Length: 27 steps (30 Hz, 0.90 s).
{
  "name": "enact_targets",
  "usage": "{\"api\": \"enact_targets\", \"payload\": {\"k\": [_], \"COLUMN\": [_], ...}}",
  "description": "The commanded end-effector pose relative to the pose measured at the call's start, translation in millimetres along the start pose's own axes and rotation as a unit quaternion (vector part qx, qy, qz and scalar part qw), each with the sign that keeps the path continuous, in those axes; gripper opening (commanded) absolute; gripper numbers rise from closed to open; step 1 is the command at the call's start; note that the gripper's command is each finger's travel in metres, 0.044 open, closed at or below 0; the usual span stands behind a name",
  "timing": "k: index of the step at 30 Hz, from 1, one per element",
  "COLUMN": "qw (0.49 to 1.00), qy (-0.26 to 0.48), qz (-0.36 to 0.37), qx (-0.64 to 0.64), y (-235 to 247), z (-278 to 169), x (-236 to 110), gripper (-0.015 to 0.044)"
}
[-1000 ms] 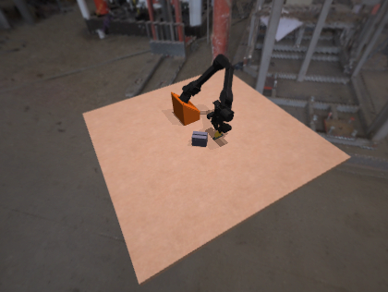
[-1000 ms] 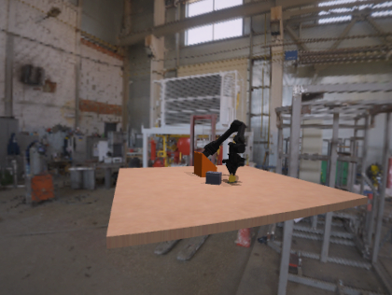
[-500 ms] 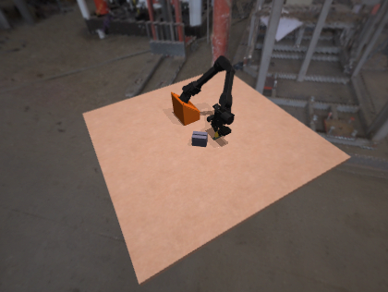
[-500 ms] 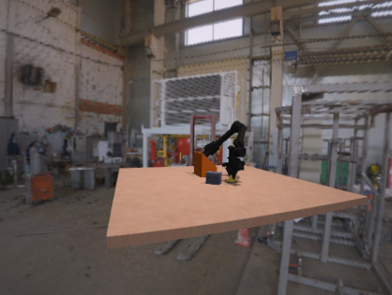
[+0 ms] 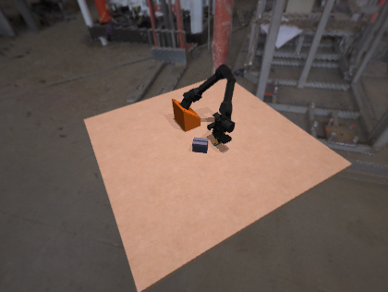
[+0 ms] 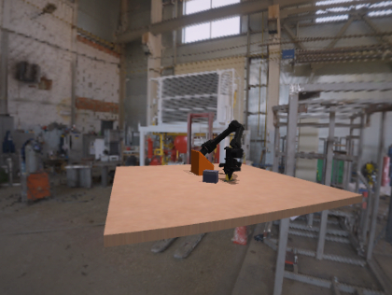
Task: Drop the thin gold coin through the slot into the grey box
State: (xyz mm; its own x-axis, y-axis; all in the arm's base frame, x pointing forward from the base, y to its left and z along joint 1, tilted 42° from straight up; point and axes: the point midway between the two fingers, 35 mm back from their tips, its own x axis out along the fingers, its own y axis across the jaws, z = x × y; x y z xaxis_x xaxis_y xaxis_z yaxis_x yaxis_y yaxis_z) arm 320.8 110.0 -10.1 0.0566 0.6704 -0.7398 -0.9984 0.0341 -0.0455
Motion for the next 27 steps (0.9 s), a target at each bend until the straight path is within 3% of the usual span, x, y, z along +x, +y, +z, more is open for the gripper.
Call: {"api": "enact_targets", "payload": {"k": [1, 12, 27], "qw": [1.000, 1.000, 1.000], "qy": [0.000, 0.001, 0.013], "qz": [0.000, -0.002, -0.014], "qx": [0.002, 0.003, 0.012], "y": [0, 0, -6], "z": [0, -1, -7], "x": [1, 0, -26], "gripper": [0.0000, 0.0000, 0.0000]}}
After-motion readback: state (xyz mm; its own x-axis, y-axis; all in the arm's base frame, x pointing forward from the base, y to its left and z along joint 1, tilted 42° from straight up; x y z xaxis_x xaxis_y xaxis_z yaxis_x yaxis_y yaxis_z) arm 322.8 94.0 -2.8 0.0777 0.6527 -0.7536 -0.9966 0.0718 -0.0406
